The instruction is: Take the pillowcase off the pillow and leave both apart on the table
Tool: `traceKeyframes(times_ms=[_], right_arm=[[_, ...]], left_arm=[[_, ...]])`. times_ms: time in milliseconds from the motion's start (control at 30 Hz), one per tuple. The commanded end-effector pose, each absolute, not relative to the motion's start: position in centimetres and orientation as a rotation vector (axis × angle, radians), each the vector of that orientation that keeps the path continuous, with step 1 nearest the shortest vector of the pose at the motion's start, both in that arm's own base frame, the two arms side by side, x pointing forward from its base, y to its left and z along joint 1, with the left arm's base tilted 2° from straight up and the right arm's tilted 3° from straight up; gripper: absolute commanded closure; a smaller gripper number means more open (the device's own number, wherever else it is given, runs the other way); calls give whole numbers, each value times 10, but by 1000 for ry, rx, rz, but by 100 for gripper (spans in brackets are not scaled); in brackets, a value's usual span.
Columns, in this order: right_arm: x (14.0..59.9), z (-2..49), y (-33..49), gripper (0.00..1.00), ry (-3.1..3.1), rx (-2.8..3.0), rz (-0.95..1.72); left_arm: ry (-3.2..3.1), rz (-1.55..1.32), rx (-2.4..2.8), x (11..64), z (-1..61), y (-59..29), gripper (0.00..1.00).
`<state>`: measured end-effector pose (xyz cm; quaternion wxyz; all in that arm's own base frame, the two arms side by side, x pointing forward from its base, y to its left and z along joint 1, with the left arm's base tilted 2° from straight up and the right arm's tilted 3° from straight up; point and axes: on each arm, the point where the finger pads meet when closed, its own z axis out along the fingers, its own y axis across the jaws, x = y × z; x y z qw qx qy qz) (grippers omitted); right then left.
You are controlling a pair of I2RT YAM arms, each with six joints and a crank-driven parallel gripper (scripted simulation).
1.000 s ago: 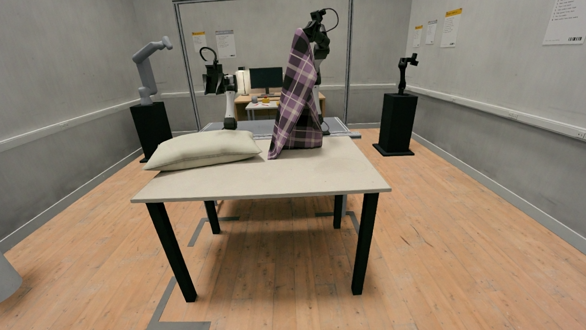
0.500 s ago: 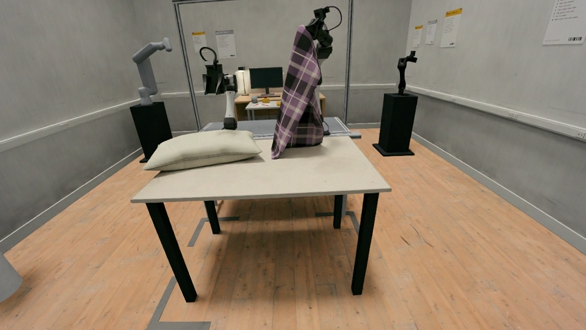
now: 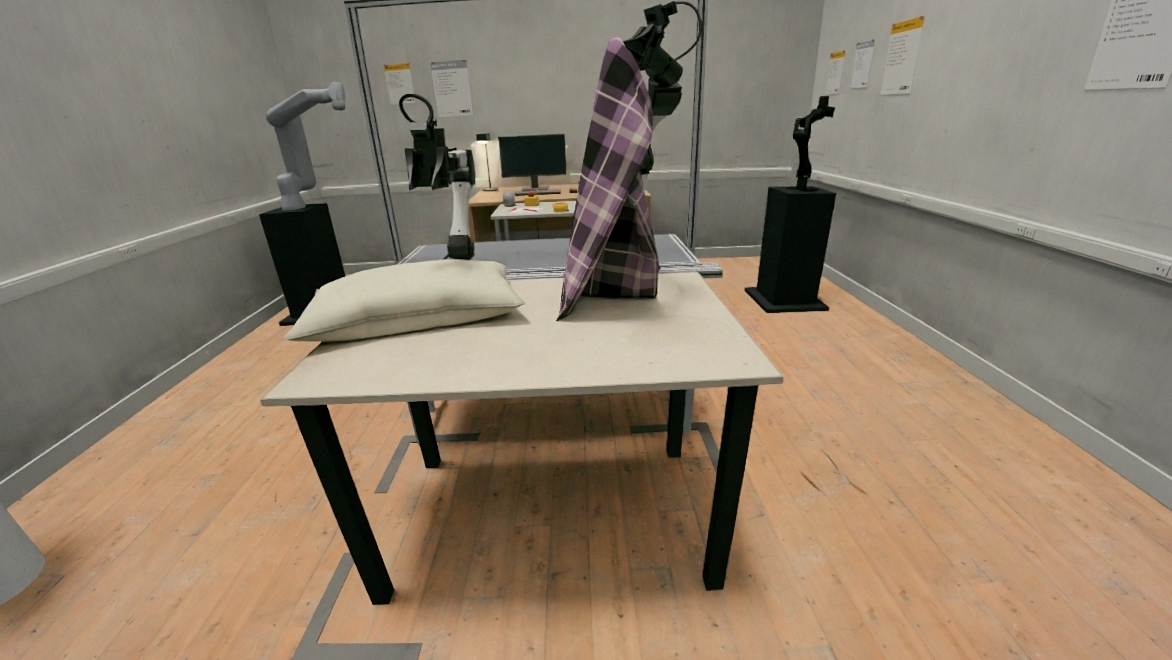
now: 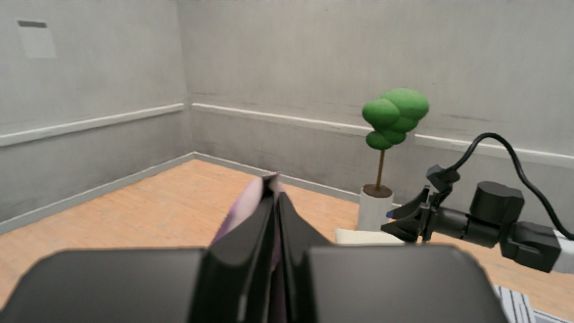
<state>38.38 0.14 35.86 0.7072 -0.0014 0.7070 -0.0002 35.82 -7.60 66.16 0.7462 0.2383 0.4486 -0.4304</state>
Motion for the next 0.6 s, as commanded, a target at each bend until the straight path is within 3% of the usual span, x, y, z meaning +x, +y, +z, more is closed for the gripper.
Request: traceKeyframes(times_ms=[0, 567], right_arm=[[385, 352, -2, 37, 1582, 2, -19], [385, 352, -2, 37, 1582, 2, -19]], left_arm=[[911, -967, 576, 344, 678, -73, 99], [930, -991, 604, 369, 661, -45, 99]])
